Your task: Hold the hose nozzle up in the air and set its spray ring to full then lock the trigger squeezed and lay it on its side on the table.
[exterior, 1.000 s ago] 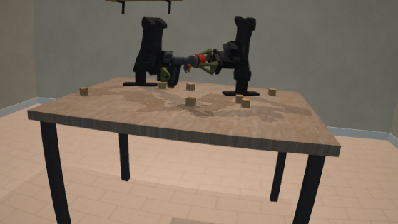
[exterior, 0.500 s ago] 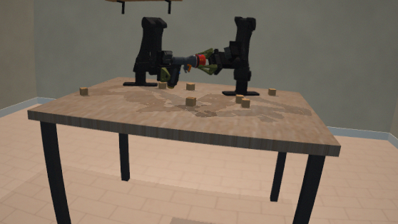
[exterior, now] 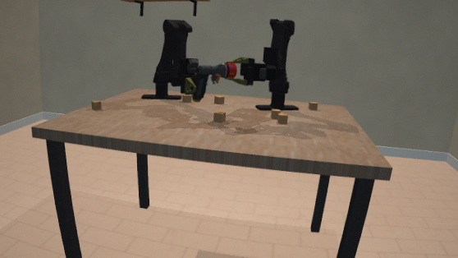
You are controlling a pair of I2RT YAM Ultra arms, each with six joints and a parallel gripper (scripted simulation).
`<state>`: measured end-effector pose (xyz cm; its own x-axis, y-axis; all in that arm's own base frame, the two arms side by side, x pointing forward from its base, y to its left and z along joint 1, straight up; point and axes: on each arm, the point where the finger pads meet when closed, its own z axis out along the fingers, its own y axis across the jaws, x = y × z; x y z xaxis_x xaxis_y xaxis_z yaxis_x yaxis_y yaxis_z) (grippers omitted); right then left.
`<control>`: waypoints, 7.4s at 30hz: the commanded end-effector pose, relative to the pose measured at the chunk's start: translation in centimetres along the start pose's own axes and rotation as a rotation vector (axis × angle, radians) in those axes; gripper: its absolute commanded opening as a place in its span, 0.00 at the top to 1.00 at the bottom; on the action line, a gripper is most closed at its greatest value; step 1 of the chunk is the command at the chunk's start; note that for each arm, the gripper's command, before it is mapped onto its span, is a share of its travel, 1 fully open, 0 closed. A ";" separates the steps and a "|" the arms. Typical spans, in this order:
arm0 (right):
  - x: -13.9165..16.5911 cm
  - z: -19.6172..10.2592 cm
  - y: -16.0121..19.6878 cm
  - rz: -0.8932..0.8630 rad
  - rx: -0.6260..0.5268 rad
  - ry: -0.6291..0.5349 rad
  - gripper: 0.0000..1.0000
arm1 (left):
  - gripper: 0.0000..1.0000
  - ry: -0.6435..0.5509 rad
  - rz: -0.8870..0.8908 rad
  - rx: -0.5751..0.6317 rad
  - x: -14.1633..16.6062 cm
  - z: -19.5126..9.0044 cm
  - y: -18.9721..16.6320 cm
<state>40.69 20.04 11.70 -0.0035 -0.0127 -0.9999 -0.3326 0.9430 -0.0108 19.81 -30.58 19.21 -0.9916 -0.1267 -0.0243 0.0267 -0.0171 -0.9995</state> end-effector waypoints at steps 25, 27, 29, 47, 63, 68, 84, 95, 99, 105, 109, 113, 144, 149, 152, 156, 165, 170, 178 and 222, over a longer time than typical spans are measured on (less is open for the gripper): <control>-4.5 0.8 0.2 0.034 -0.001 -0.147 0.64 | 0.08 0.004 -0.378 0.022 0.0 0.2 -0.9; -4.5 0.8 0.2 0.034 -0.001 -0.146 0.64 | 0.08 0.003 -0.378 0.022 0.0 0.2 -0.9; -4.5 0.8 0.2 0.034 -0.001 -0.146 0.64 | 0.08 0.011 -0.407 -0.003 0.3 -1.0 -0.1; -4.5 0.8 0.2 0.034 -0.001 -0.146 0.64 | 0.08 0.014 -0.268 0.045 -0.1 -1.0 -2.2; -4.5 0.8 0.2 0.034 -0.001 -0.146 0.64 | 0.08 -0.001 -0.318 0.027 -0.2 0.4 -1.1; -4.5 0.8 0.2 0.034 -0.001 -0.146 0.64 | 1.00 -0.004 -0.304 0.042 -0.4 0.4 -1.6; -4.5 0.8 0.2 0.034 -0.001 -0.147 0.64 | 0.13 -0.004 -0.305 0.040 -0.4 0.4 -1.6; -4.5 0.8 0.2 0.035 0.000 -0.147 0.64 | 0.13 -0.003 -0.306 0.040 -0.4 0.4 -1.6; -4.5 0.8 0.2 0.035 0.000 -0.147 0.64 | 0.13 -0.006 -0.329 0.016 0.2 -0.8 -0.5; -4.5 0.8 0.2 0.035 0.000 -0.147 0.64 | 0.13 -0.005 -0.344 0.006 0.1 -2.3 -0.2; -4.5 0.8 0.2 0.035 0.000 -0.147 0.64 | 0.13 -0.005 -0.344 0.007 0.2 -3.0 -0.2; -4.5 0.8 0.2 0.035 0.000 -0.147 0.64 | 0.13 -0.005 -0.340 0.008 0.2 -3.7 -0.3; -4.5 0.8 0.2 0.035 0.000 -0.147 0.64 | 0.13 0.012 -0.309 0.017 0.2 -7.9 -1.2; -4.5 0.8 0.2 0.035 0.000 -0.147 0.64 | 0.13 0.005 -0.321 0.014 0.3 -8.0 -0.8; -4.5 0.8 0.2 0.035 0.000 -0.146 0.64 | 0.13 0.001 -0.341 0.007 0.3 -8.0 -0.3; -4.4 0.8 0.2 0.035 0.000 -0.146 0.64 | 0.13 0.001 -0.381 -0.010 0.4 -7.8 0.8; -4.4 0.8 0.2 0.034 0.000 -0.146 0.64 | 0.13 -0.008 -0.340 0.011 0.0 -7.9 -0.1; -4.4 0.8 0.2 0.034 0.000 -0.146 0.64 | 0.13 -0.001 -0.330 0.015 0.2 -7.9 -0.3; -4.4 0.8 0.2 0.034 0.000 -0.146 0.64 | 0.63 0.001 -0.334 0.012 0.4 -7.9 -0.2; -4.4 0.8 0.2 0.034 0.000 -0.146 0.64 | 0.63 -0.063 -0.446 -0.076 -2.4 -5.1 -16.6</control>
<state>40.70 20.02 11.74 -0.0020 -0.0123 -0.9999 -0.3314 0.9434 -0.0109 21.68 -24.92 33.28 -0.9044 -0.1411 0.4028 -0.3983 -0.0598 -0.9153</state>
